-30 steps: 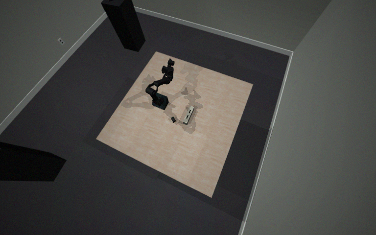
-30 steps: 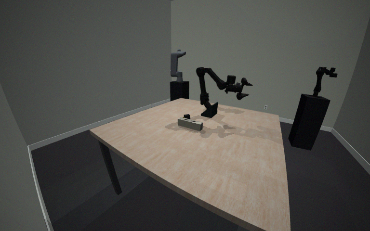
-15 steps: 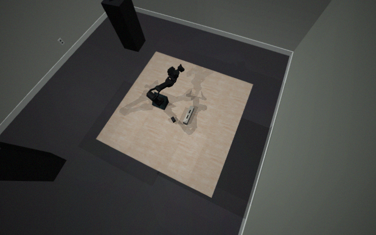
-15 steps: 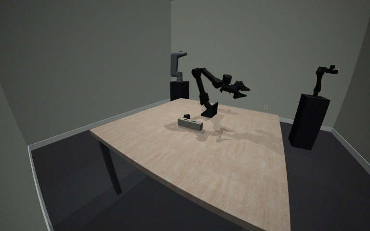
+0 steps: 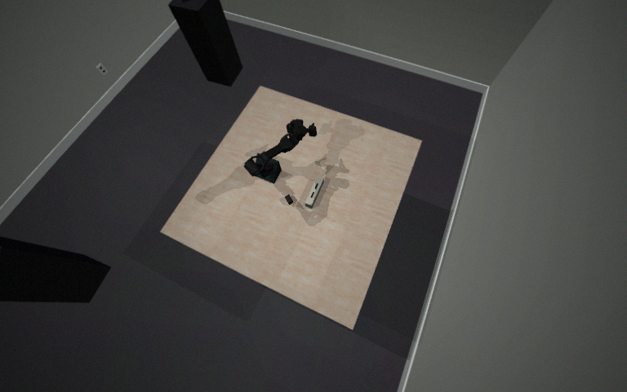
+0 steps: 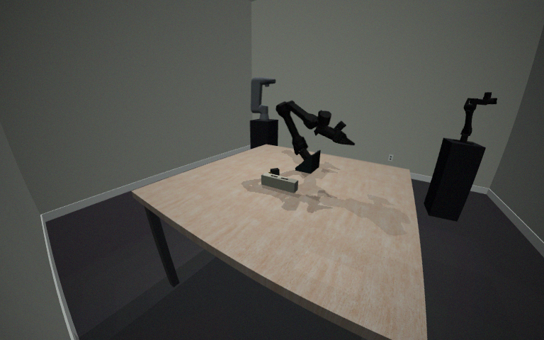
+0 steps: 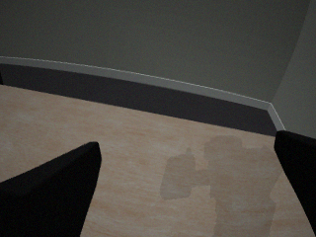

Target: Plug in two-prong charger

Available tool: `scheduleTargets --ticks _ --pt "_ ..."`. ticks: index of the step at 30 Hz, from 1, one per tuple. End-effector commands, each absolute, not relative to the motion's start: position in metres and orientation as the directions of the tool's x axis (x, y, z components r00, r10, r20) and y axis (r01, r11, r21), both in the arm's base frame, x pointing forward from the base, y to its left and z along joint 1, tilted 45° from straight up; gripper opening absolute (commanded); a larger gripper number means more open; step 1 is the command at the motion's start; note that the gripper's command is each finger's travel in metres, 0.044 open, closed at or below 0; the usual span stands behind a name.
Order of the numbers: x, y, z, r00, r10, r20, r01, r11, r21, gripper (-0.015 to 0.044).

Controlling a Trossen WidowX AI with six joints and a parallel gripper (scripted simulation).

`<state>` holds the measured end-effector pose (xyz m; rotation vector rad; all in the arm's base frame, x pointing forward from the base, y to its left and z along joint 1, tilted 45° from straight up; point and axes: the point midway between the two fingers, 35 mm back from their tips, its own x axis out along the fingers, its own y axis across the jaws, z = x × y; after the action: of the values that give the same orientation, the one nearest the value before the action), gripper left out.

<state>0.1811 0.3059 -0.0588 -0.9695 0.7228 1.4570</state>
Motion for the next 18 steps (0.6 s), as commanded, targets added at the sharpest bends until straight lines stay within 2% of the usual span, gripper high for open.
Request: scheduleTargets --ticks 1,10,18 --pt "0.199 0.288 -0.054 0.078 0.418 -0.905 -0.997 0.022 -0.075 0.044" --pt "0.233 0.239 -0.045 0.167 0.264 -0.95 -0.946 0.315 -0.078 0.044" --pt "0.254 0.193 -0.033 0.209 0.121 -0.97 -0.819 0.564 -0.106 0.044"
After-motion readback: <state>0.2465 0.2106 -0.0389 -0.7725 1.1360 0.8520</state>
